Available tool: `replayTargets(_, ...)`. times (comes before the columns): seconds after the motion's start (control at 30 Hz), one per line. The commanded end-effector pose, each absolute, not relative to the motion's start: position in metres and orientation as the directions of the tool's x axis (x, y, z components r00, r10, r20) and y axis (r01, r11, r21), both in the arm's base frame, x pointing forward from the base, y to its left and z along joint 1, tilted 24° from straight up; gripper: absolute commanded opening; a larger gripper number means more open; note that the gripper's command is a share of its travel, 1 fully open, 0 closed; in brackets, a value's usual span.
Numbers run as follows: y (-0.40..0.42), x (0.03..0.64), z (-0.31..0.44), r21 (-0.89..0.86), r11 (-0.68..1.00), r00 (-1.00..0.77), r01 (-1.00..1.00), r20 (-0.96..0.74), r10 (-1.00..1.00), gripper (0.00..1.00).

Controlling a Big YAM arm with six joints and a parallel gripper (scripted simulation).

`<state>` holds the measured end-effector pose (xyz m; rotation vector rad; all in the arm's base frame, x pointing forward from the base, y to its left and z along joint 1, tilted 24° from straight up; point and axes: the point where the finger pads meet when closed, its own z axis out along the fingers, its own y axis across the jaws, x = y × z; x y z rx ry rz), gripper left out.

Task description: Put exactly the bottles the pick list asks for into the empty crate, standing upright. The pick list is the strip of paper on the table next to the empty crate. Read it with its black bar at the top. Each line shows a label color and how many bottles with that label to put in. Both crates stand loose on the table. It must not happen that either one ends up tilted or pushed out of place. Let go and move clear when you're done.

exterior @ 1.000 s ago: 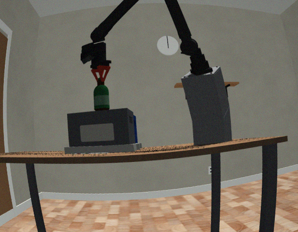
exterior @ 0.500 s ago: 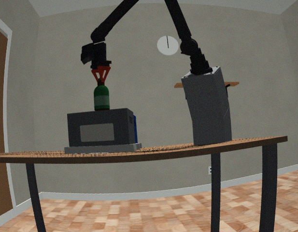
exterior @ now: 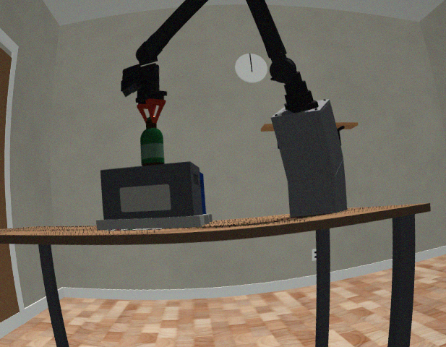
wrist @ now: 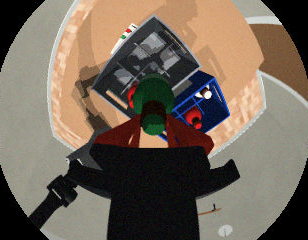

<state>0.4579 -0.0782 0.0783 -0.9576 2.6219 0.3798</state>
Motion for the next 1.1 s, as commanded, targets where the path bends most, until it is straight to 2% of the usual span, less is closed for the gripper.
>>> replayTargets(0.0, -0.095, 0.469, 0.098, 0.088, 0.767, -0.723, -0.636, -0.416, -0.552, 0.00)
replayTargets(1.07, -0.085, 0.482, 0.105, 0.080, 0.757, -0.711, -0.648, -0.421, -0.564, 0.00)
